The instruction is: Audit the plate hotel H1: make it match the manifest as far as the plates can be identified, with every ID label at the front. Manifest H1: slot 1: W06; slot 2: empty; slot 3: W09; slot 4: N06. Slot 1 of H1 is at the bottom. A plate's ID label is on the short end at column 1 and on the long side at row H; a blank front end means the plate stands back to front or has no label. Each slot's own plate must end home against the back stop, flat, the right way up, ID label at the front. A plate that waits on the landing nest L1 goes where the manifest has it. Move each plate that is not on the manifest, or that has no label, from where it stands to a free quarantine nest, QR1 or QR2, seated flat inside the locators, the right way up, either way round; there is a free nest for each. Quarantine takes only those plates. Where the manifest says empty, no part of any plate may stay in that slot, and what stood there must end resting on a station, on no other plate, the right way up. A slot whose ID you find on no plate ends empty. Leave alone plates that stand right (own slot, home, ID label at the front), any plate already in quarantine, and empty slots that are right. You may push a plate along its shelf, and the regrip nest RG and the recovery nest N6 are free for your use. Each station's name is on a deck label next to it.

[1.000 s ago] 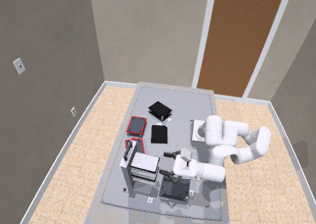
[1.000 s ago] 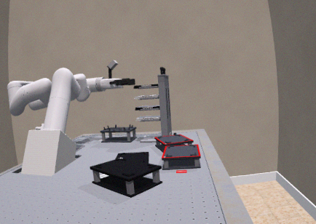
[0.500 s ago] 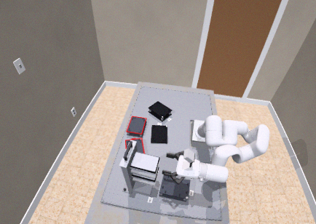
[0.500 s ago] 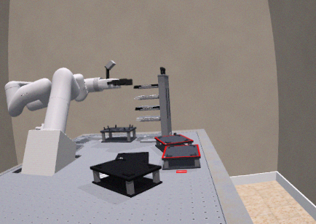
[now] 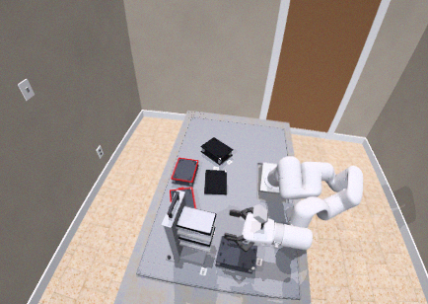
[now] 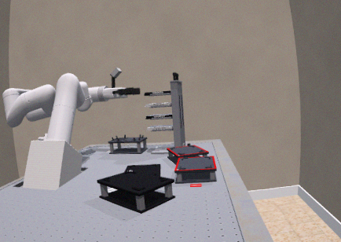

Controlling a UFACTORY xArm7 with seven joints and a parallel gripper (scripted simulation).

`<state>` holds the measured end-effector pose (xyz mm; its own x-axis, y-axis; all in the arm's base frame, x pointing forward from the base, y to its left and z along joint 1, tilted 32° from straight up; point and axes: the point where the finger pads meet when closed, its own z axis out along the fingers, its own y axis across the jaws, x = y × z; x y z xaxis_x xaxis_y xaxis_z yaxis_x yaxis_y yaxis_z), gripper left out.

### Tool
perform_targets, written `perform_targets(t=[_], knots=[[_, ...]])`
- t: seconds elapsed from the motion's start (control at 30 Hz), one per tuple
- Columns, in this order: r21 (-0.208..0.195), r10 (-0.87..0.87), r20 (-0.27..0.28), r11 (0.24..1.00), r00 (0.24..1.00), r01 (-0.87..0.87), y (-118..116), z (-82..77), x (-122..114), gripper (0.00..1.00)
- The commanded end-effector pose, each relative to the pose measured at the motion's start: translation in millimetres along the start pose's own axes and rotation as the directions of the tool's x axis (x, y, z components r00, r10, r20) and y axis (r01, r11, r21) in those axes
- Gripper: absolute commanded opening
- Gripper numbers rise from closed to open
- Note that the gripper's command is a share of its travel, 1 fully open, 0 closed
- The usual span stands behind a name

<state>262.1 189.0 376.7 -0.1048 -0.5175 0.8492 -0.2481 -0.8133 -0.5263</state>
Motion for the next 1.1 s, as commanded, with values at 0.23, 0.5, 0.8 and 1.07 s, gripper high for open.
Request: perform_targets(t=[0.23,0.5,0.8,1.07], knots=[[0.000,0.003,0.000,1.000,1.000,-0.003,0,-0.1,-23,1.00],[0.000,0.003,0.000,1.000,1.000,-0.003,0,-0.1,-42,1.00],[0.000,0.003,0.000,1.000,1.000,-0.003,0,18.6,-42,1.00],[0.000,0.003,0.000,1.000,1.000,-0.003,0,29.9,-42,1.00]])
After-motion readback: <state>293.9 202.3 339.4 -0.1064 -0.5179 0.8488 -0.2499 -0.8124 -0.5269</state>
